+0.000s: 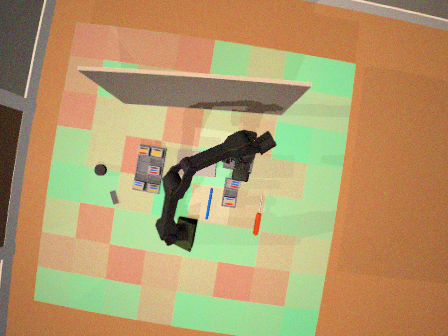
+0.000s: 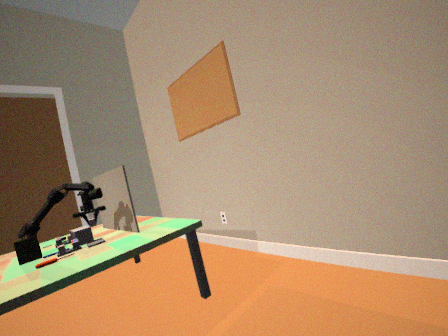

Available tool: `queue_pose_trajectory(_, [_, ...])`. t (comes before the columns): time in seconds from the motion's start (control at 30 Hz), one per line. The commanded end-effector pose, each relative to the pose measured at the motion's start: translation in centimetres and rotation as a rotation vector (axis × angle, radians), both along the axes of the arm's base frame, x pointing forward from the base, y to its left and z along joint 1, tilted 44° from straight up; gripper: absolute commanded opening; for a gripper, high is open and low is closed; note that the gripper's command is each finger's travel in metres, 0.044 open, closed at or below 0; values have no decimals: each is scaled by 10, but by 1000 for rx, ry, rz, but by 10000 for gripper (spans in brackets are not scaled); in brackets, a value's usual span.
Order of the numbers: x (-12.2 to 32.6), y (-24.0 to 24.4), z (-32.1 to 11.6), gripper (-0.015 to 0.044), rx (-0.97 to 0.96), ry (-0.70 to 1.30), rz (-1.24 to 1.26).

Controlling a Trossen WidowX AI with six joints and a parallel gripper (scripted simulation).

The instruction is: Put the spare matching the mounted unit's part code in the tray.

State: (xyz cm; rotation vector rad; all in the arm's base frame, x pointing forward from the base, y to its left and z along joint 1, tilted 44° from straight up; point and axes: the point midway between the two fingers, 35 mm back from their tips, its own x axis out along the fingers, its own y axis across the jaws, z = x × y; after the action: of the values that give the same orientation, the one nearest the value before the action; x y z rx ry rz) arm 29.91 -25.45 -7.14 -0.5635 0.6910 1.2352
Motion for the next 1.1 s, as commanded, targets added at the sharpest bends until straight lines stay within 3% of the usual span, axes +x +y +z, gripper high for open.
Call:
queue_pose_trajectory(0.0, [0,3,-4,0,6,3,-7])
queue_pose_trajectory(1.07, [6,20,-23,0,6,2,-7])
